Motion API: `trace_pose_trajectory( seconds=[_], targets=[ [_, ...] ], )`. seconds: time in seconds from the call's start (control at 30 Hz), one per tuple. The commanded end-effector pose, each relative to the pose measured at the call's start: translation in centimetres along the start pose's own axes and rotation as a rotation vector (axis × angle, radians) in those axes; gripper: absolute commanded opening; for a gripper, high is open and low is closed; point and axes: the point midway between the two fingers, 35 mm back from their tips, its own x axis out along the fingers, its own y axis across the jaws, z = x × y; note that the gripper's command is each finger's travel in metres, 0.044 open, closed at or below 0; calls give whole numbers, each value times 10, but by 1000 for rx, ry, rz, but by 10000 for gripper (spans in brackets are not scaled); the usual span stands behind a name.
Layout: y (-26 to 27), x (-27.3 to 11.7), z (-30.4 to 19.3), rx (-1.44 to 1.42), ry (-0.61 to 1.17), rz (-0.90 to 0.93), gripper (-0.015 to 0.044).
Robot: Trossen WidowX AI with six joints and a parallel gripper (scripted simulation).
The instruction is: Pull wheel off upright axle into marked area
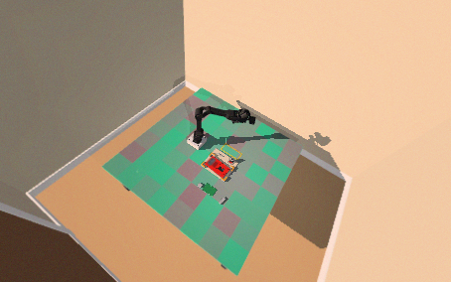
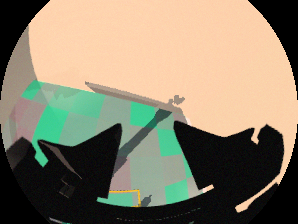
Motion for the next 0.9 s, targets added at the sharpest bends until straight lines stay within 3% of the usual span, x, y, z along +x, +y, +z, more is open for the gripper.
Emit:
trace_pose_trajectory(
  seconds=[0.0,0.4,0.87],
  targets=[
    [-14,-2,-41,220,135,-27,300],
    [-22,-30,-169,885,566,-160,300],
    [9,-105,-288,1571,1084,-455,300]
  ],
)
